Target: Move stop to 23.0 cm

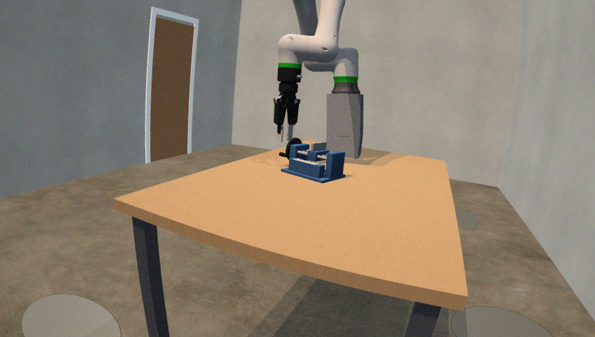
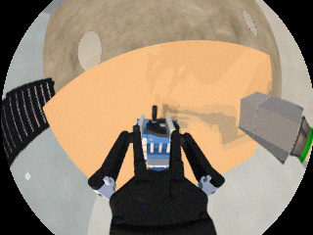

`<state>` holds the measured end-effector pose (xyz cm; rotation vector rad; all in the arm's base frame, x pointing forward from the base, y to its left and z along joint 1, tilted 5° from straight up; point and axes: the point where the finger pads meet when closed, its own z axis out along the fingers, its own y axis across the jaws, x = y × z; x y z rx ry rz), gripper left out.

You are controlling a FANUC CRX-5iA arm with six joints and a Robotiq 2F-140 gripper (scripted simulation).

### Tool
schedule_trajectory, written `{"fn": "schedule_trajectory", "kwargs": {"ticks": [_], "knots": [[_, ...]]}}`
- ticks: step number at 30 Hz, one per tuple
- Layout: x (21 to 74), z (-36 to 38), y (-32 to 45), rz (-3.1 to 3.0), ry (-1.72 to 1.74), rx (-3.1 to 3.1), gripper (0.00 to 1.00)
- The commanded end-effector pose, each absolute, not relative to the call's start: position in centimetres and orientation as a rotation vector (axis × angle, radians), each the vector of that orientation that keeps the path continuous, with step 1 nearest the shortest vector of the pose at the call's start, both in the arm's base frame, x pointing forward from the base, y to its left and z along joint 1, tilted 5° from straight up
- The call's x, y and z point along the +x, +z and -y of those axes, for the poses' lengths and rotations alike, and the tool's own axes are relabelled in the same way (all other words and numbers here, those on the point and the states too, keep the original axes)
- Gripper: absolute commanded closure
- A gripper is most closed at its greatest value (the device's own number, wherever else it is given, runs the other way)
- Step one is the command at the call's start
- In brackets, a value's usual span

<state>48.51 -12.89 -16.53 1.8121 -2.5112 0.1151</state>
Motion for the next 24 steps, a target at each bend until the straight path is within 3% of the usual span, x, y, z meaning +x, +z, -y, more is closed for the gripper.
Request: {"fn": "schedule_trajectory", "kwargs": {"ticks": [1,24], "knots": [[48.5,12.9,-16.6,2.511,0.116,1.812,0.67],[48.6,13.2,-20.1,2.511,0.116,1.812,0.67]]}}
